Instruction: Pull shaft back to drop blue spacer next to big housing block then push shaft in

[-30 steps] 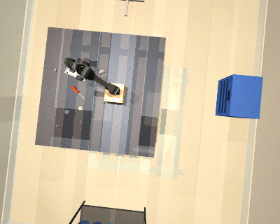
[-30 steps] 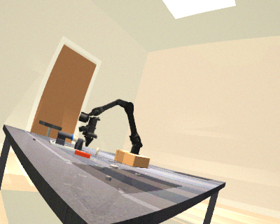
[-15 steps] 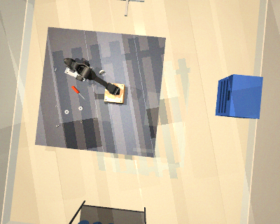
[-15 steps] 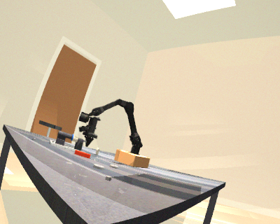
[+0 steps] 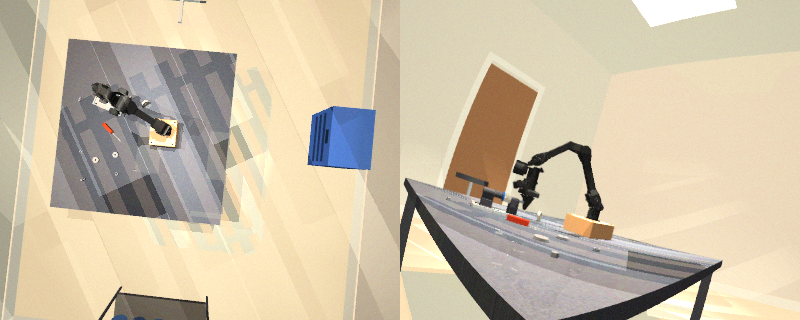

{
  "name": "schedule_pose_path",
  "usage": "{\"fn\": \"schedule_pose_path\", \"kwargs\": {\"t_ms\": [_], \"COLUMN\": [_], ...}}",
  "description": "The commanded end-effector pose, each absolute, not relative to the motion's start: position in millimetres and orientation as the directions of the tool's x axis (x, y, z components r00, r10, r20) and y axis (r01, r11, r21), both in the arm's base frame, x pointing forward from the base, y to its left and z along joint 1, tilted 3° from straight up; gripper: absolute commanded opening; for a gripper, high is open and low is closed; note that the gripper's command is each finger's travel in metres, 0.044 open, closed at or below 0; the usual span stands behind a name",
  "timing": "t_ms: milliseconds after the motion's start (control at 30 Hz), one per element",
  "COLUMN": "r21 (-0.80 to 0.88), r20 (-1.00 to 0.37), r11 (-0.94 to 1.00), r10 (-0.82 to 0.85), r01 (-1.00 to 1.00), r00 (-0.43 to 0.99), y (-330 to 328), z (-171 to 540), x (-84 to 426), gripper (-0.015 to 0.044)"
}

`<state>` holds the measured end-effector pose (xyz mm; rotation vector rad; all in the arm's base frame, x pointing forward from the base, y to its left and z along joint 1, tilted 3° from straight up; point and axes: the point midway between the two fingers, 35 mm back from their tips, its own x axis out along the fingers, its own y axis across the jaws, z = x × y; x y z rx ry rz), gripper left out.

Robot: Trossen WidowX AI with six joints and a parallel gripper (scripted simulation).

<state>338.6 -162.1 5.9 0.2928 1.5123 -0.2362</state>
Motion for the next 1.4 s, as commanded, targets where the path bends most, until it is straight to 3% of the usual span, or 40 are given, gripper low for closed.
{"fn": "schedule_pose_path", "kwargs": {"t_ms": [0,1367], "r21": [0.040,0.040], "r20": [-0.999,-0.999], "r11": [0.944,0.944], "r10": [0.026,0.027], "r01": [0.329,0.329], "r00": [0.046,0.045], "y": [-162.1,-160.7], "z": [5.7,5.5], "x": [337.6,333.5], "gripper": [0.0000,0.0000]}}
